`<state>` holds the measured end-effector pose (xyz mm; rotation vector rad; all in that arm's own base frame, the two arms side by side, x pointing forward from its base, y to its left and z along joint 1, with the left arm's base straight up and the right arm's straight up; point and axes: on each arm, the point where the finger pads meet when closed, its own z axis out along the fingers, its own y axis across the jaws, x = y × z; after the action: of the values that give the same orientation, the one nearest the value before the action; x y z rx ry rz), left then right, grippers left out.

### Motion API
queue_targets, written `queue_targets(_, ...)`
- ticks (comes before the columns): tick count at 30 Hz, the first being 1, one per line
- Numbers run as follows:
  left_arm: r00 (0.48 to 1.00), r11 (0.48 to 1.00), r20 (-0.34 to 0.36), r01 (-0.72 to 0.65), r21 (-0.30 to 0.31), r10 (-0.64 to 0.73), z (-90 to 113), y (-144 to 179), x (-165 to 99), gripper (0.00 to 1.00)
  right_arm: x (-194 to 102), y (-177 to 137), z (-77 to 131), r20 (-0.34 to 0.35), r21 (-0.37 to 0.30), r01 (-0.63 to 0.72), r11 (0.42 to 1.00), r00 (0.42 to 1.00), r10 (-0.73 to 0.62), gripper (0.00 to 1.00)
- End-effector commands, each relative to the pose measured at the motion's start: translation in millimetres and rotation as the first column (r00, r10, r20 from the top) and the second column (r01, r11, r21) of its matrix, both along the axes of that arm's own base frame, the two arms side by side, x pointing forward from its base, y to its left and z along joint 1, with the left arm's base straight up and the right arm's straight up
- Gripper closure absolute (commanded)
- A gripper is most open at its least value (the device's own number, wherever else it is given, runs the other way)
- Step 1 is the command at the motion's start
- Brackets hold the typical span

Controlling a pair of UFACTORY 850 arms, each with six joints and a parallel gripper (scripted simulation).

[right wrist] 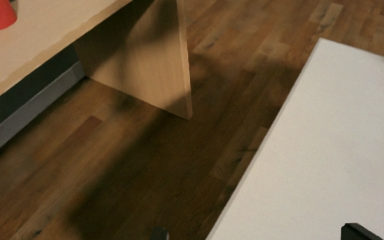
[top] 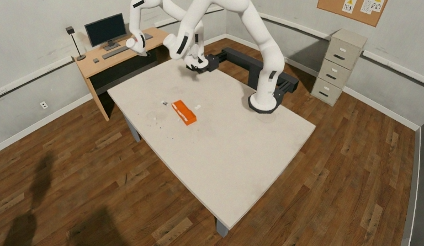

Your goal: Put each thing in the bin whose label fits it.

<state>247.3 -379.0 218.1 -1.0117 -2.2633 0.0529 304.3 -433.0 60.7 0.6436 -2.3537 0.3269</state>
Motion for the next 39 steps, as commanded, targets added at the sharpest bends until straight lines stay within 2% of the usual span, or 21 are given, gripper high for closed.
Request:
queue_targets(1,0.998,1.000,0.070,-0.003,-0.012,0.004,7,18,-5,0.00,1,-1,1,0.001,-0.001,0.000,1.000,1.000,0.000,0.00)
queue_targets(4,0.993,1.000,0.114,-0.003,-0.021,0.005,10,31,-10,0.00,1,-1,1,0.001,-0.001,0.000,1.000,1.000,0.000,0.00)
queue_targets(6,0.993,1.000,0.114,-0.003,-0.021,0.005,10,31,-10,0.00,1,-1,1,0.001,-0.001,0.000,1.000,1.000,0.000,0.00)
queue_targets(21,0.948,0.997,0.317,0.006,-0.077,0.018,15,97,-34,0.00,1,-1,1,0.001,-0.001,0.000,1.000,1.000,0.000,0.00)
queue_targets(23,0.948,0.997,0.317,0.006,-0.077,0.018,15,97,-34,0.00,1,-1,1,0.001,-0.001,0.000,1.000,1.000,0.000,0.00)
queue_targets(39,0.885,0.989,0.464,0.030,-0.142,0.040,6,149,-57,0.00,1,-1,1,0.001,-0.001,0.000,1.000,1.000,0.000,0.00)
